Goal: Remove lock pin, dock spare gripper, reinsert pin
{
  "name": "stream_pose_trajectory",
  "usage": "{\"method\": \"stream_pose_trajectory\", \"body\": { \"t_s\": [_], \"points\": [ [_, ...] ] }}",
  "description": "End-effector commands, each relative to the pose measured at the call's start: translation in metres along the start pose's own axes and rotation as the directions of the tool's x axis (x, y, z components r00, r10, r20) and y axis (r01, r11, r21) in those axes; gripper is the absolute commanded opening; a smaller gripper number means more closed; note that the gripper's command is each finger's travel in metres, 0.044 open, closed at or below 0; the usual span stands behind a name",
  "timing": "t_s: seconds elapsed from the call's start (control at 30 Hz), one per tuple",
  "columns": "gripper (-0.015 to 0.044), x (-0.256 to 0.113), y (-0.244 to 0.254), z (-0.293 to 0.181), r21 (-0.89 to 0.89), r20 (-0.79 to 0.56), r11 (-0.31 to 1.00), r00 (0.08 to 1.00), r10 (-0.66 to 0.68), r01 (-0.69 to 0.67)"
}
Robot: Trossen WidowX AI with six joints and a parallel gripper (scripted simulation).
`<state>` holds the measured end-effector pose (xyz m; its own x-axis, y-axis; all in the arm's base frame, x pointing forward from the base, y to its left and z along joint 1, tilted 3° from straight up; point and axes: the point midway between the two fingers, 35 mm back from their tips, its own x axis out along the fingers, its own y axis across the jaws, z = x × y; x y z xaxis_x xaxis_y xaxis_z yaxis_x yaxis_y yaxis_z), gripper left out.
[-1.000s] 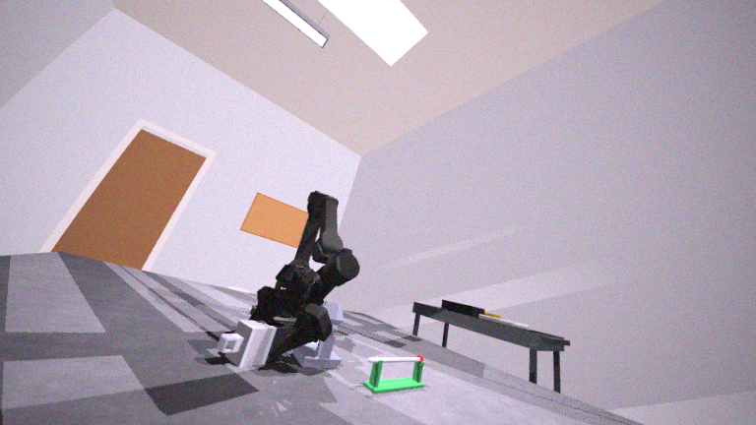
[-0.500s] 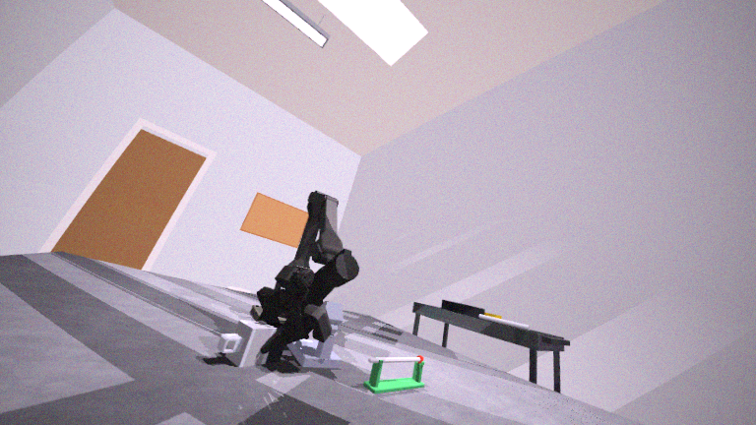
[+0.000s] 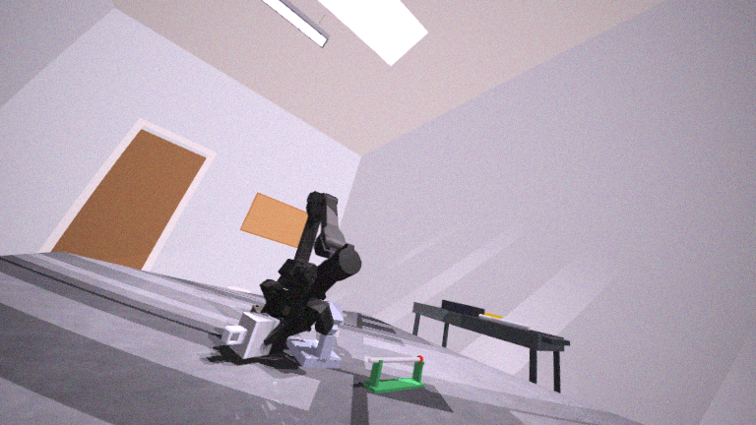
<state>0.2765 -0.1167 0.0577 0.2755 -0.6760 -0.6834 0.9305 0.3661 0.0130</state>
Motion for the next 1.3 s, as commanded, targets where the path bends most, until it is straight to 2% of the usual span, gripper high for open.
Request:
{"method": "stream_pose_trajectory", "body": {
  "t_s": [0.0, 0.57, 1.27],
  "points": [
    [0.0000, -0.017, 0.008, 0.023, 0.025, 0.020, 1.000, 1.000, 0.018, -0.019],
    [0.0000, -0.074, -0.002, 0.074, 0.025, 0.020, 1.000, 1.000, 0.018, -0.018],
    [0.0000, -0.071, -0.003, 0.066, -0.005, -0.006, 1.000, 1.000, 0.013, -0.013]
  ]
}}
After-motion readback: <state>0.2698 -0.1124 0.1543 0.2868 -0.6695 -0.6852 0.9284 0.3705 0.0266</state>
